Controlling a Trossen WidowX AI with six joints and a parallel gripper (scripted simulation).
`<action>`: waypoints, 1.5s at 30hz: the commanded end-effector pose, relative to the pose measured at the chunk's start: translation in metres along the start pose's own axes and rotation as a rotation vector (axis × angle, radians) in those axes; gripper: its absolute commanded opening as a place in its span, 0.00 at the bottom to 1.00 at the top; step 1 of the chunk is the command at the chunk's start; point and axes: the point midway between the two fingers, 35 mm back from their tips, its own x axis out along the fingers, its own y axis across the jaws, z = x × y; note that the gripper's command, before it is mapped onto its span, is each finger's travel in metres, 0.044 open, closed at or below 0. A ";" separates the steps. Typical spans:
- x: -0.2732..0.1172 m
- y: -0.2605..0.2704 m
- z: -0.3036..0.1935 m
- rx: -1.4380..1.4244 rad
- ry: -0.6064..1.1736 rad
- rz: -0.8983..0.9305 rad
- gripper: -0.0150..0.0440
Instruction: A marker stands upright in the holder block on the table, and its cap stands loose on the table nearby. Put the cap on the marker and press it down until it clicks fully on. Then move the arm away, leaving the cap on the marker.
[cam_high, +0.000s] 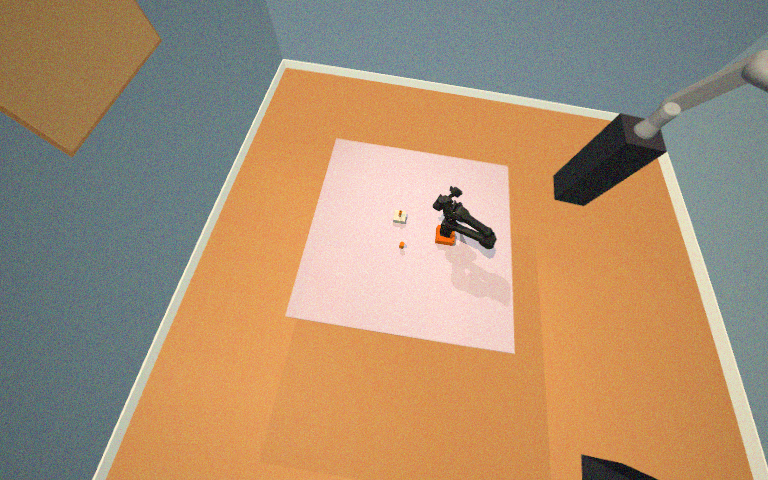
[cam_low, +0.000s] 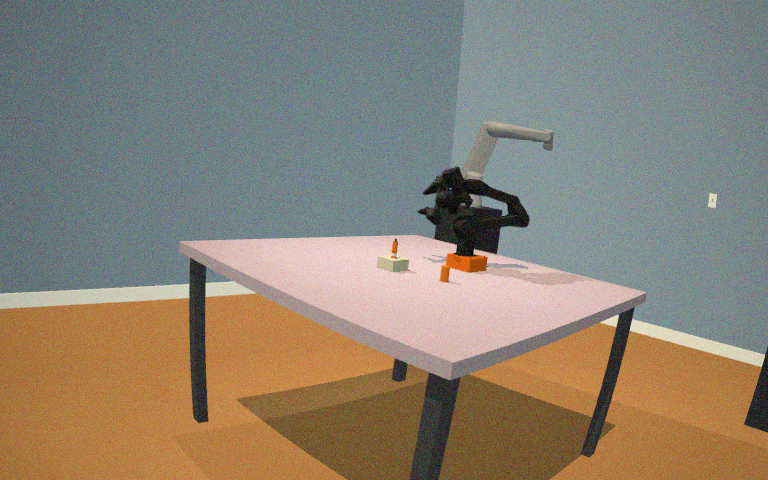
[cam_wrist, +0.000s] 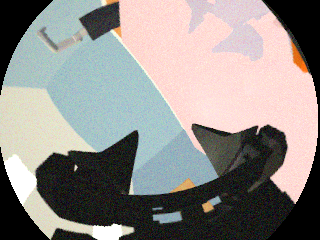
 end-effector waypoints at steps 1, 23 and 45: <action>0.000 -0.001 -0.002 -0.019 0.004 -0.008 0.89; -0.117 -0.144 -0.141 -2.176 1.097 -0.493 0.66; -0.246 -0.242 -0.118 -2.959 2.484 -0.165 0.66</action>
